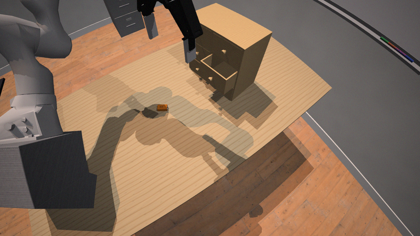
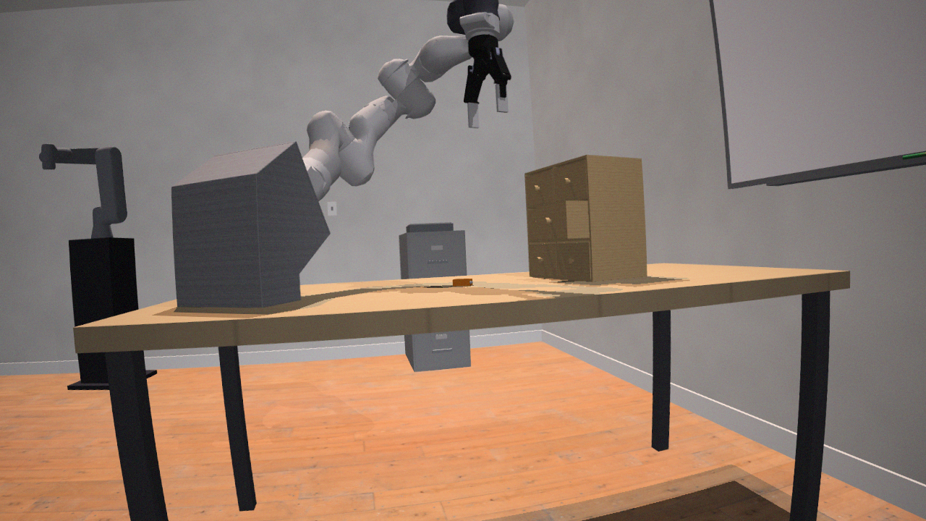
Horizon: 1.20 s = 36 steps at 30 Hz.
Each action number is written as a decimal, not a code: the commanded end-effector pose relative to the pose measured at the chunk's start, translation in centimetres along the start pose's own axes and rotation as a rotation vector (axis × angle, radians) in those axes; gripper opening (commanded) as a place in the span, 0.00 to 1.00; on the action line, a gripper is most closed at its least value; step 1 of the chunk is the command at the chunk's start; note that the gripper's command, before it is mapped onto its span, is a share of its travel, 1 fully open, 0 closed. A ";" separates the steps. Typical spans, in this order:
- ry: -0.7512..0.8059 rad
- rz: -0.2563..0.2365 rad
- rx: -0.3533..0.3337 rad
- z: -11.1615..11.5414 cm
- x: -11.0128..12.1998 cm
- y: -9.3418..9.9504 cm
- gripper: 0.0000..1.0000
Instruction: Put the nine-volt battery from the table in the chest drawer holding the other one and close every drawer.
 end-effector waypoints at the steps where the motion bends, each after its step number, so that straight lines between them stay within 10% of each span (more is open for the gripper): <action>1: -0.058 0.012 -0.009 3.0 -0.7 -0.2 1.00; 19: -0.065 0.016 -0.005 6.9 -1.8 -0.5 1.00; 36: -0.246 0.119 0.084 15.0 -4.1 -8.2 1.00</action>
Point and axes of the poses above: the point where the finger pads meet when closed, its own y axis back along the fingers, its own x axis across the jaws, z = x × y, the point moved 6 cm from there along y, back along the fingers, and after that the axes turned 10 degrees about y, right-handed, at the moved point
